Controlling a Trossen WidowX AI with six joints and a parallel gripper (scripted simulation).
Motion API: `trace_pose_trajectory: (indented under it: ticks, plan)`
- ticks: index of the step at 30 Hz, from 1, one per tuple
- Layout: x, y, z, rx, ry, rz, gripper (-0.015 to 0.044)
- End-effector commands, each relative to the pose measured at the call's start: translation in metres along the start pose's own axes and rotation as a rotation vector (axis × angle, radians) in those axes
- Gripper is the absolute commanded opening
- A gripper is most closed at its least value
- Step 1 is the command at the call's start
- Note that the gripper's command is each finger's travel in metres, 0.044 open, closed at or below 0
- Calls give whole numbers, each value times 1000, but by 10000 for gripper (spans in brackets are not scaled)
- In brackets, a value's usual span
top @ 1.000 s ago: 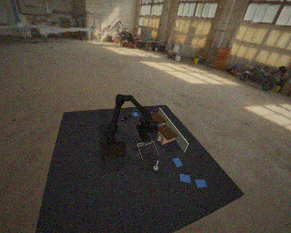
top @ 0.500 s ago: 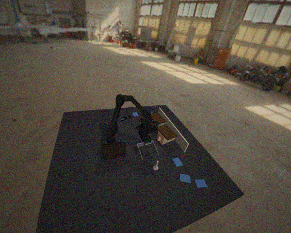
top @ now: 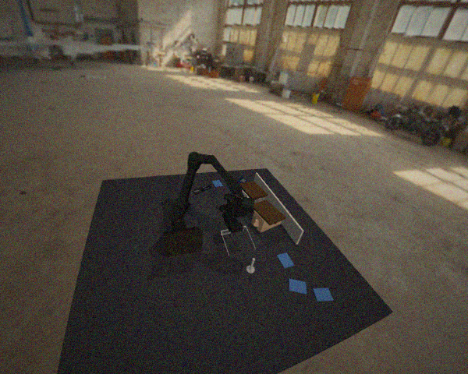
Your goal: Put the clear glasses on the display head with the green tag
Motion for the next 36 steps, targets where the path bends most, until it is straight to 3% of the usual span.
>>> trace_pose_trajectory:
  ticks: [1, 20, 36]
  plan:
    - [8, 0, 0, 5, -5, 0, 140]
    - [34, 2, 1, 5, -8, 1, 140]
    - [31, 2, 1, 0, -3, 2, 33]
Point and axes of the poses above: the point midway between the two fingers, 35 mm back from their tips, its own x axis out along the fingers, its own z axis across the jaws, y = z × x, the point moved 8 cm from there along -x, back along the fingers, and after that the axes turned 14 degrees about x, right-handed, at the moved point
